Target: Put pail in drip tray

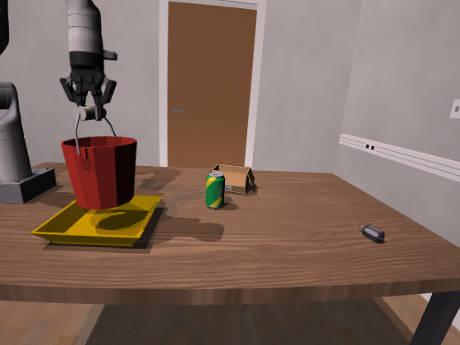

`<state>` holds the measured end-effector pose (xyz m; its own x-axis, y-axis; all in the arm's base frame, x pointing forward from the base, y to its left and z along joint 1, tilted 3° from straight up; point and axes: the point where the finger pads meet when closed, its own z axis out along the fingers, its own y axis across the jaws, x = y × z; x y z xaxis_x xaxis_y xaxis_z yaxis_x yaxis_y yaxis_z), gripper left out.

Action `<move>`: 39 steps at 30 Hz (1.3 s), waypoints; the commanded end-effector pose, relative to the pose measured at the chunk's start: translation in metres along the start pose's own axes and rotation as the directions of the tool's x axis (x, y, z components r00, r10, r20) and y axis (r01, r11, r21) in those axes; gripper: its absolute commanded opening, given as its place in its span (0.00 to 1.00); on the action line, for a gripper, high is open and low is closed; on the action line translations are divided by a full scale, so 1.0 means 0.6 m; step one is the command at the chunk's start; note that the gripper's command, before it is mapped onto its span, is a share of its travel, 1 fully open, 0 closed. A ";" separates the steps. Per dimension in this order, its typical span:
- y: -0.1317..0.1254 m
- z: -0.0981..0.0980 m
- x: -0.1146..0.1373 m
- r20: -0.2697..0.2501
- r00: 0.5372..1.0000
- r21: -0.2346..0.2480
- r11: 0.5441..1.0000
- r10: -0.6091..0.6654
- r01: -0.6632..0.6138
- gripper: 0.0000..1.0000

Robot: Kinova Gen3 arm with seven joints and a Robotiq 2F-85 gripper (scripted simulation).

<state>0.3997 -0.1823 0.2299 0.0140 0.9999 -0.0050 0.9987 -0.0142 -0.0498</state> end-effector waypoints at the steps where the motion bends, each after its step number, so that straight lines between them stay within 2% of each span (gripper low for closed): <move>1: 0.000 0.001 0.000 0.000 1.000 -0.001 1.000 0.000 0.000 0.10; 39: 0.000 0.064 0.000 0.000 1.000 -0.001 1.000 0.000 0.000 0.10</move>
<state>0.3985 -0.1829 0.1945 0.0144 0.9999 -0.0062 0.9988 -0.0146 -0.0472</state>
